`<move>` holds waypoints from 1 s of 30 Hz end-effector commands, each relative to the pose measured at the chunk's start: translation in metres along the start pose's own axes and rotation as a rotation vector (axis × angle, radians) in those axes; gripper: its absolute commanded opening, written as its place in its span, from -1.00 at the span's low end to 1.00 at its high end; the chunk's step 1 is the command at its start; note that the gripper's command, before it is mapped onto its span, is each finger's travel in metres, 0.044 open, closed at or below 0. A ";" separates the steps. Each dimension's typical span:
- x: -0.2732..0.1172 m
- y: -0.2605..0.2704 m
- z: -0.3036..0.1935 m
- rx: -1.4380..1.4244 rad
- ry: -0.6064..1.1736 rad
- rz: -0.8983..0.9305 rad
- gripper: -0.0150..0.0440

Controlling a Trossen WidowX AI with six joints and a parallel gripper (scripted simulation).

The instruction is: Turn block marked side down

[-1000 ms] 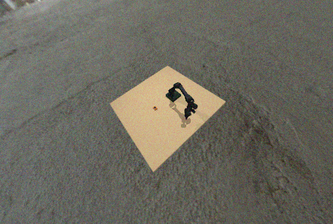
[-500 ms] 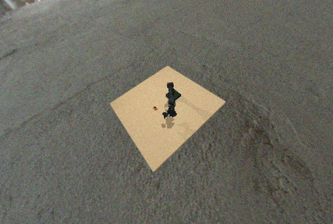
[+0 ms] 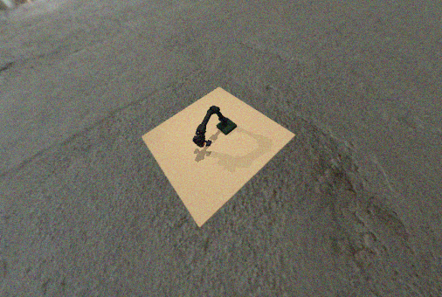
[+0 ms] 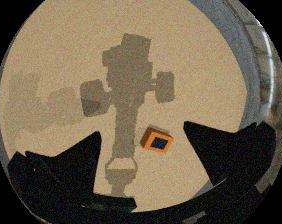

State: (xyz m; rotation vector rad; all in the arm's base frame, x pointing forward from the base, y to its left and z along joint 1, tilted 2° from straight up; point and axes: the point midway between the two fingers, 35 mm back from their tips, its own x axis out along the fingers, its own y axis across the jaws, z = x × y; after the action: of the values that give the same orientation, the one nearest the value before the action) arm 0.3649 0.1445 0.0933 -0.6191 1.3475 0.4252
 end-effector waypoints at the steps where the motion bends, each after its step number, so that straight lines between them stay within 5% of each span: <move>1: 0.011 -0.043 -0.047 0.353 0.084 0.105 1.00; 5: 0.014 -0.062 -0.072 0.545 0.131 0.160 1.00; 15: 0.014 -0.061 -0.073 0.545 0.131 0.160 1.00; 30: 0.063 -0.050 -0.078 0.545 0.131 0.160 1.00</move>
State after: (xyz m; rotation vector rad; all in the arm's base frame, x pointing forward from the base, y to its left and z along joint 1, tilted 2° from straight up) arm 0.3516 0.0511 0.0421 -0.0939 1.5502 0.1294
